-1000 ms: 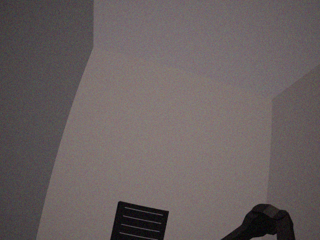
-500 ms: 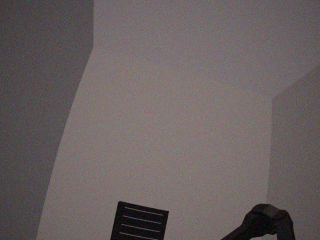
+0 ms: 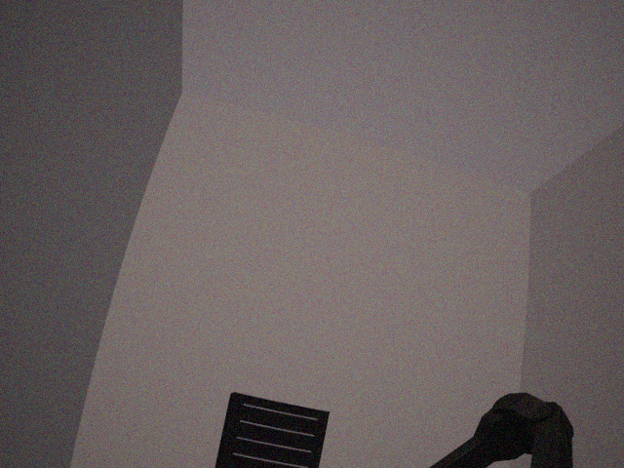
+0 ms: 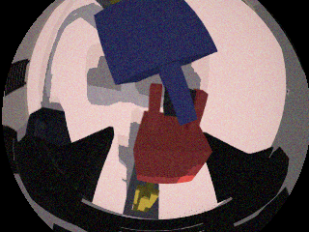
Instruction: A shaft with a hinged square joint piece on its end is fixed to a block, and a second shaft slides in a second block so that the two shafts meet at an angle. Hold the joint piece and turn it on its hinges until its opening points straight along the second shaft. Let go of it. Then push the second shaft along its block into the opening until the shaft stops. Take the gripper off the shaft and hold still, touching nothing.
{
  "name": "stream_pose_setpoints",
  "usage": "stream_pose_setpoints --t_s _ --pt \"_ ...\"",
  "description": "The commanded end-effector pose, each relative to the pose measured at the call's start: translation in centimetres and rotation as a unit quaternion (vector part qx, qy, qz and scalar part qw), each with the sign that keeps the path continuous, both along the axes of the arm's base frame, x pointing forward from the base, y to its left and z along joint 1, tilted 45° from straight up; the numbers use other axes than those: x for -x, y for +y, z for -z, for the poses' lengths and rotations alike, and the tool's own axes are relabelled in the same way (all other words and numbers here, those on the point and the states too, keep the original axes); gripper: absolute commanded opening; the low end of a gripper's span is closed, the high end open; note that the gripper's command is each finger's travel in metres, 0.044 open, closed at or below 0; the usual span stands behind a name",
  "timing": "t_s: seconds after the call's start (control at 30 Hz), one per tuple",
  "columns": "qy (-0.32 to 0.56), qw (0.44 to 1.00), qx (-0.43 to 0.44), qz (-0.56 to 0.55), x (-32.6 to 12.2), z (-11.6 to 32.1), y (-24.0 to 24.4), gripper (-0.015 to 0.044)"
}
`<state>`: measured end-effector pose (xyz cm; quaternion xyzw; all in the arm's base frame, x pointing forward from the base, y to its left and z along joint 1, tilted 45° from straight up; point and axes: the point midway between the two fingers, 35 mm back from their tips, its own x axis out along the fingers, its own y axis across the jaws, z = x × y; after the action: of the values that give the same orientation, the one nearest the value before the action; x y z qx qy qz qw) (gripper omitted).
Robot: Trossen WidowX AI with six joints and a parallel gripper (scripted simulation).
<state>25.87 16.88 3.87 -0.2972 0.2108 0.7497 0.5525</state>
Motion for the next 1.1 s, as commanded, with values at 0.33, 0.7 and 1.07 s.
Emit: stream_pose_setpoints --t_s 0.33,0.7,1.07 --pt "0.017 0.994 -0.108 0.016 -0.8 -1.1 -0.9 0.044" --pt "0.095 0.99 -0.065 0.087 -1.6 -2.2 -2.0 0.044" --pt "0.218 0.954 0.0 0.207 -2.6 -4.3 -3.9 0.044"
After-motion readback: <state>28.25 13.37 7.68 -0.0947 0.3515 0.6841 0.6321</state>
